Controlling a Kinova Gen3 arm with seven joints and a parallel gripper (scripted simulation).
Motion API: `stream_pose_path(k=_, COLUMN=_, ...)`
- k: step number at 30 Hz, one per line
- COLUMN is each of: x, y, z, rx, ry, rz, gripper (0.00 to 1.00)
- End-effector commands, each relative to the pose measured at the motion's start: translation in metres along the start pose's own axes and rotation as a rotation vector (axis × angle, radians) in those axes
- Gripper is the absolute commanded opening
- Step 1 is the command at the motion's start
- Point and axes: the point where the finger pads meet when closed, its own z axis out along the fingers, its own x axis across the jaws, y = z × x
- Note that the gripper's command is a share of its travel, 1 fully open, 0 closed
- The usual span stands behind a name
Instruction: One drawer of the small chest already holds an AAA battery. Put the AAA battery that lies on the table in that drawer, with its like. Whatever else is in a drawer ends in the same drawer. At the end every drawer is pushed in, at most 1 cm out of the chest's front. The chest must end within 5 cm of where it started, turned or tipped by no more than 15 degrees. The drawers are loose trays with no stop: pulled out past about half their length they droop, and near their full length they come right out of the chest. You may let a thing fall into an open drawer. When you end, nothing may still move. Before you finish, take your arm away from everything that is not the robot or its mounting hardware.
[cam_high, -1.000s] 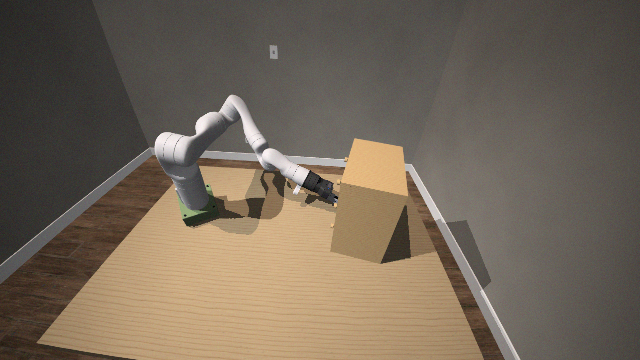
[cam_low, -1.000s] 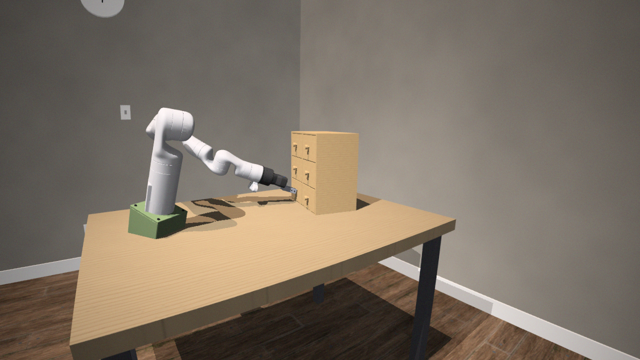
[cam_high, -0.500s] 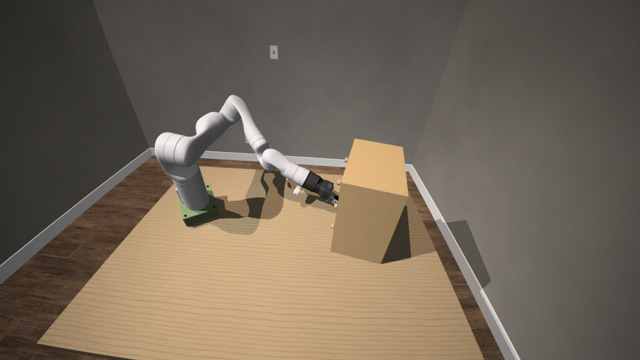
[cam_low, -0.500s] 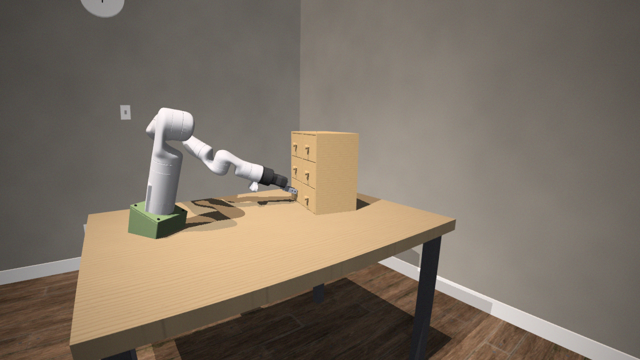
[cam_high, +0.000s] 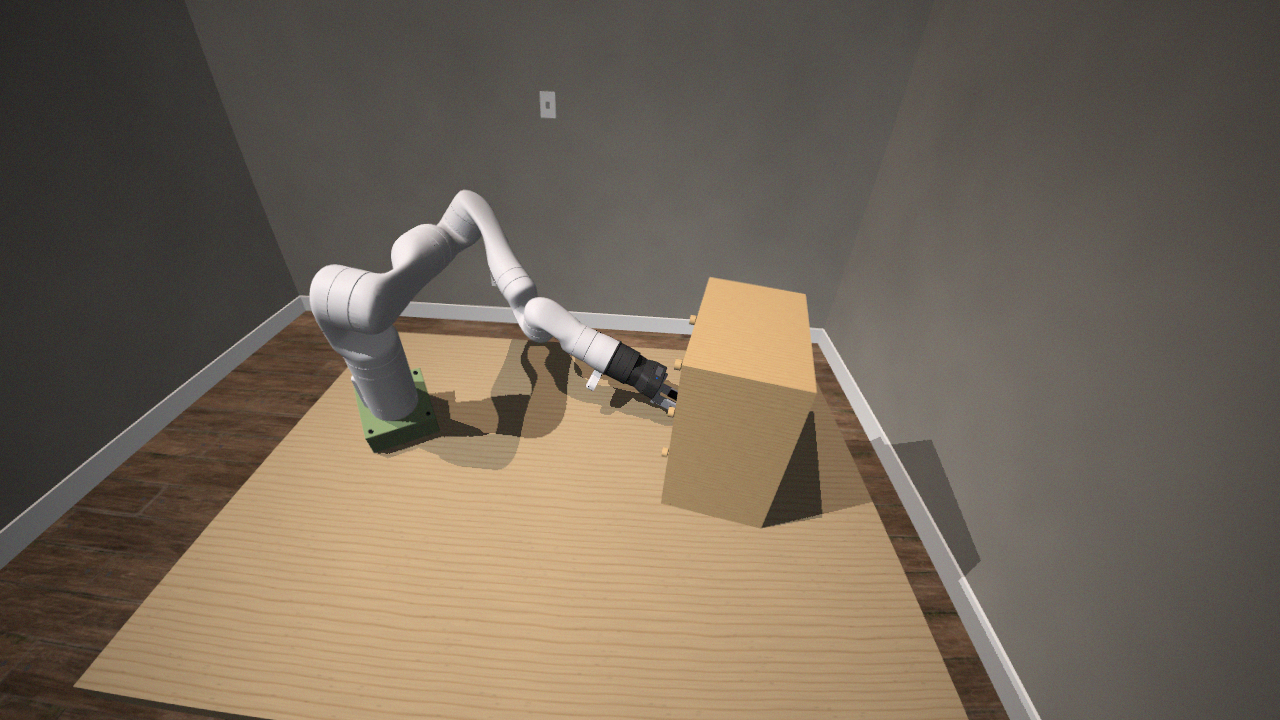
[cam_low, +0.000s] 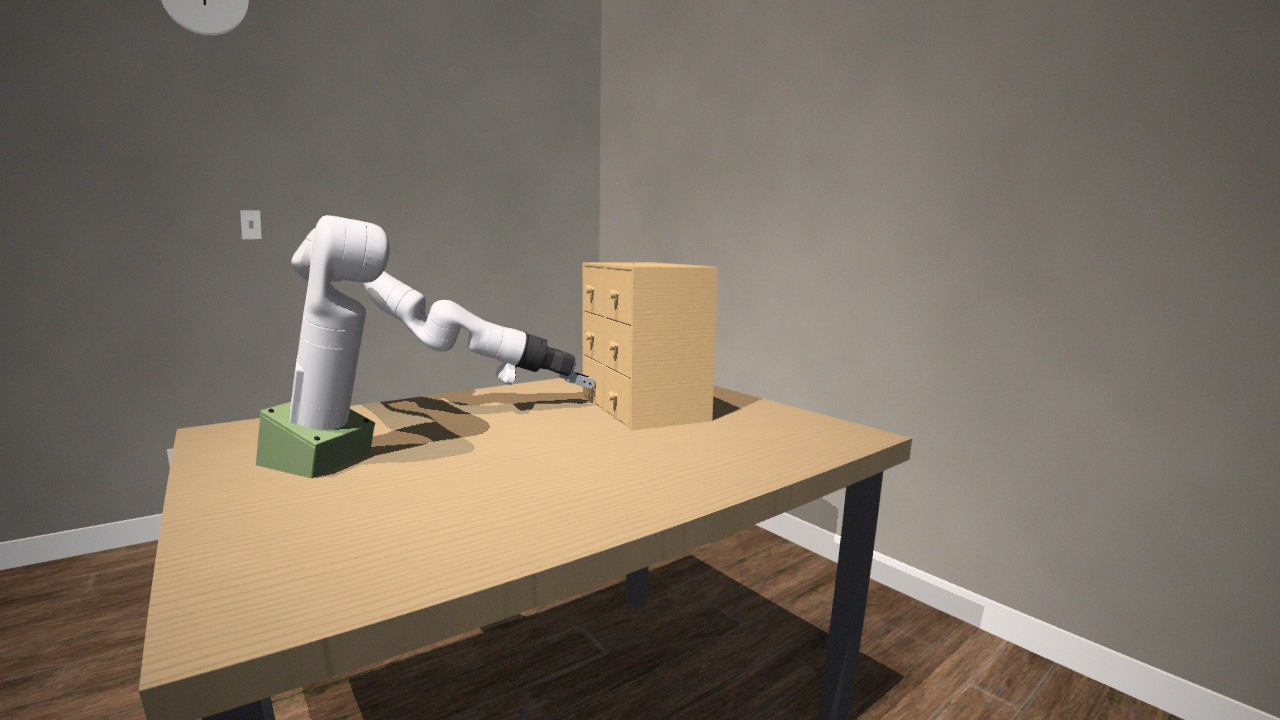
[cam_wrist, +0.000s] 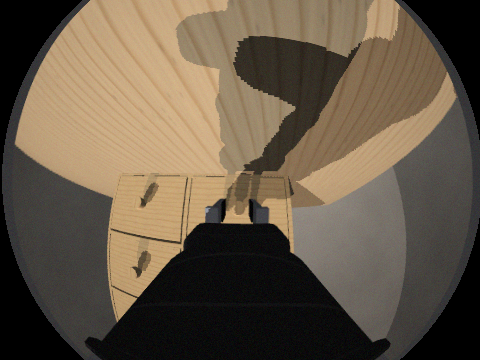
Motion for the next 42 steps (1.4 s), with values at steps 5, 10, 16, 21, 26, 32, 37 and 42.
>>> stream_pose_path(k=5, x=0.001, y=-0.002, z=-0.008, rx=-0.001, ry=0.002, rz=0.0, gripper=0.67)
stream_pose_path(k=10, x=0.001, y=-0.007, z=-0.021, rx=-0.001, ry=0.002, rz=0.0, gripper=0.67)
stream_pose_path(k=16, x=0.001, y=-0.012, z=-0.037, rx=-0.001, ry=0.002, rz=0.0, gripper=0.67)
stream_pose_path(k=21, x=0.001, y=-0.014, z=-0.042, rx=-0.001, ry=0.002, rz=0.0, gripper=0.67)
stream_pose_path(k=26, x=0.001, y=-0.016, z=-0.046, rx=-0.001, ry=0.002, rz=0.0, gripper=0.67)
stream_pose_path(k=32, x=0.001, y=-0.015, z=-0.048, rx=-0.001, ry=0.002, rz=0.0, gripper=0.67)
stream_pose_path(k=37, x=0.001, y=-0.011, z=-0.053, rx=-0.001, ry=0.002, rz=0.0, gripper=0.67)
stream_pose_path(k=42, x=0.001, y=0.002, z=-0.071, rx=-0.001, ry=0.002, rz=0.0, gripper=0.67)
